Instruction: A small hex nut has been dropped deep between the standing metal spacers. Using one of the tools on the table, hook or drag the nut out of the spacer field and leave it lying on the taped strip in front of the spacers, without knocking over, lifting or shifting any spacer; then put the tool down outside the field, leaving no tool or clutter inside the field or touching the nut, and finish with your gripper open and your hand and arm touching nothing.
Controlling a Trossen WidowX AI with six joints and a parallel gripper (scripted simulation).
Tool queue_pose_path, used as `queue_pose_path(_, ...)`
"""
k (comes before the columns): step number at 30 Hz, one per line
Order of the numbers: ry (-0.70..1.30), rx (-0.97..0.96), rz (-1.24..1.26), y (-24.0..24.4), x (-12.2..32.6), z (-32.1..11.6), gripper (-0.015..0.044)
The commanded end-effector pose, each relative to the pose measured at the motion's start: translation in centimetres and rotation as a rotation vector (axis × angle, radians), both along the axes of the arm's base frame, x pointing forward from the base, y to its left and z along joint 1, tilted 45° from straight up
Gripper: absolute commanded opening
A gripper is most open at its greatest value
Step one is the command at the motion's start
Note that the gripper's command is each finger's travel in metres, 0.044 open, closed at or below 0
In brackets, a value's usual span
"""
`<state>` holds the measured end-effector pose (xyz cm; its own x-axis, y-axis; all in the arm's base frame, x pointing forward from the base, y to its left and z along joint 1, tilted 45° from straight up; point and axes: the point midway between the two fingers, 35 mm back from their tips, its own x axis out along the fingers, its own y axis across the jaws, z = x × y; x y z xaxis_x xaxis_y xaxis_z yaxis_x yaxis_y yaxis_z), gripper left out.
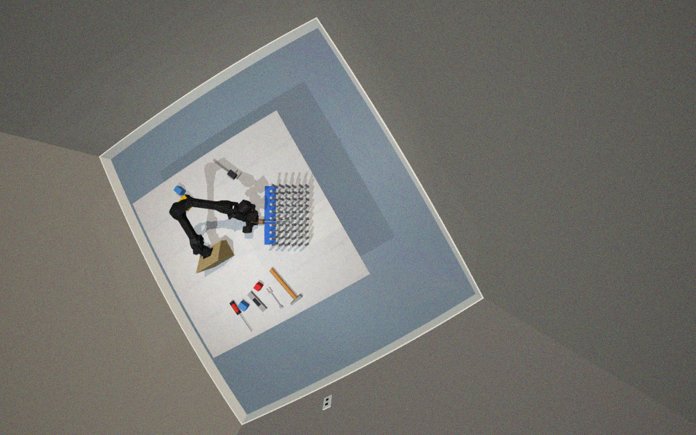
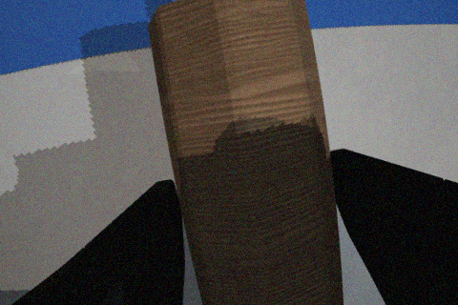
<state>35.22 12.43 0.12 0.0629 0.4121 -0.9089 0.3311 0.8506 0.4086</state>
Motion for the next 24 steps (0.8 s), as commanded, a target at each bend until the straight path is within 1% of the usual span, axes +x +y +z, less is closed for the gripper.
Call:
queue_pose_path(1, 0.001, -0.001, -0.005, 0.0, -0.3, 0.1, 0.0000)
queue_pose_path(24, 0.002, -0.001, -0.005, 0.3, -1.7, 0.6, 0.0000)
